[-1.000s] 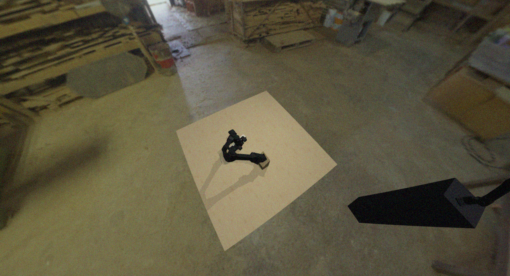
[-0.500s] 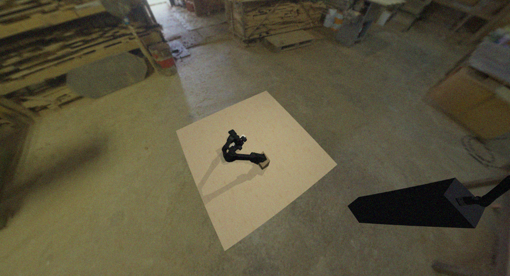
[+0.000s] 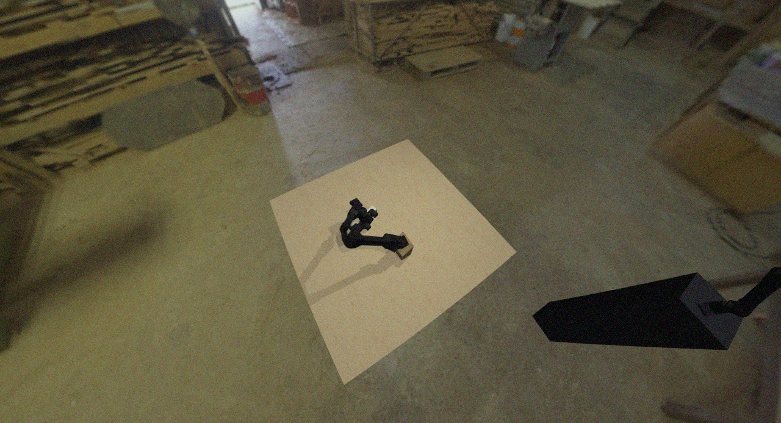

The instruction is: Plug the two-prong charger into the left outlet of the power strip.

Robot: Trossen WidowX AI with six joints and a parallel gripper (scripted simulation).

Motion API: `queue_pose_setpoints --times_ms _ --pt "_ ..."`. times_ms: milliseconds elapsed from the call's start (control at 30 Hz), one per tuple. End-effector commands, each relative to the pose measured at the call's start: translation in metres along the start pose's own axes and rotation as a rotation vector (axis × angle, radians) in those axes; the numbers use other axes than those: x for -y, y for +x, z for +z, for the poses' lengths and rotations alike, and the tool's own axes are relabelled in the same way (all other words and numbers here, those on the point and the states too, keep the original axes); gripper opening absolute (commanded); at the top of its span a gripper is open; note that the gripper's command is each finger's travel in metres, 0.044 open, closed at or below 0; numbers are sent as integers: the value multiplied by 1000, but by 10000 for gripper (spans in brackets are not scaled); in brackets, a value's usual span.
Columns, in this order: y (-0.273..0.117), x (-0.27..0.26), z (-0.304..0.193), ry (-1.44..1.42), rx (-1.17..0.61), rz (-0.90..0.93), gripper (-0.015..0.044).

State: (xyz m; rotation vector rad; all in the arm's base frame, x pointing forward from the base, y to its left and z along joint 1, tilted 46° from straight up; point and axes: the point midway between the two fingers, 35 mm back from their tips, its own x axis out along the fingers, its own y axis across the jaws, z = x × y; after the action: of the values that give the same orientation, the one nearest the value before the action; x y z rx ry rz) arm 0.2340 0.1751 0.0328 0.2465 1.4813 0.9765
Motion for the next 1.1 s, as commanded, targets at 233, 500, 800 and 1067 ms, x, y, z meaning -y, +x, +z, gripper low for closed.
queue_pose_setpoints --times_ms 233,500,800,1067 --pt "-2 -1 7 -14 17 3 0" --pt "-3 -1 7 -14 17 3 0" --pt "-4 -1 7 -14 17 3 0" --pt "-5 -1 7 -14 17 3 0"
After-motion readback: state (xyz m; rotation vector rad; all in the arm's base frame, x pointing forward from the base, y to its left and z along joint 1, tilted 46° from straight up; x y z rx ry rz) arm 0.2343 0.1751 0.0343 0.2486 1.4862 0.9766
